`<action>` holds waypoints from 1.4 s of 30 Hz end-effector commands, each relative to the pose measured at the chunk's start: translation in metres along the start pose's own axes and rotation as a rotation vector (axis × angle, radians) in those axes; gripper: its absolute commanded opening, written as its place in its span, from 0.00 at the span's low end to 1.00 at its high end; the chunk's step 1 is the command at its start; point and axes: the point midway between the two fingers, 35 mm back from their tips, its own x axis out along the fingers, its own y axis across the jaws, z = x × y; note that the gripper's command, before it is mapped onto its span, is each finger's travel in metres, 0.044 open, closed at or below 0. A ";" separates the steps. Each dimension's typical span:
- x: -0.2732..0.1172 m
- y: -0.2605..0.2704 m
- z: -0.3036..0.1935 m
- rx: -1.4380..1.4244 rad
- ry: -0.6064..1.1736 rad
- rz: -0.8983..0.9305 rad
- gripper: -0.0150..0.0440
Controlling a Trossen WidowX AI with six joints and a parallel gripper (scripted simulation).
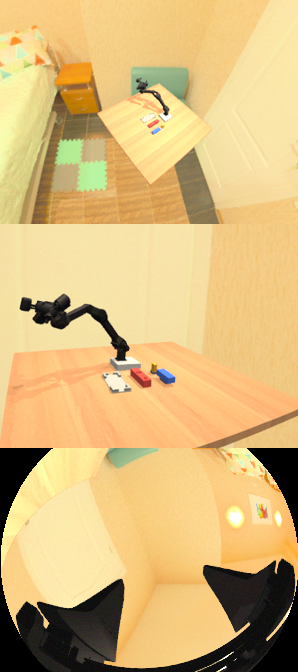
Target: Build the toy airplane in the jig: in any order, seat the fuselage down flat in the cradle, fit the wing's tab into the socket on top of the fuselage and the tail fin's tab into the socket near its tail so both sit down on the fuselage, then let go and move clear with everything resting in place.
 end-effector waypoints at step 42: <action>-0.463 0.087 0.080 -2.146 2.137 -1.611 1.00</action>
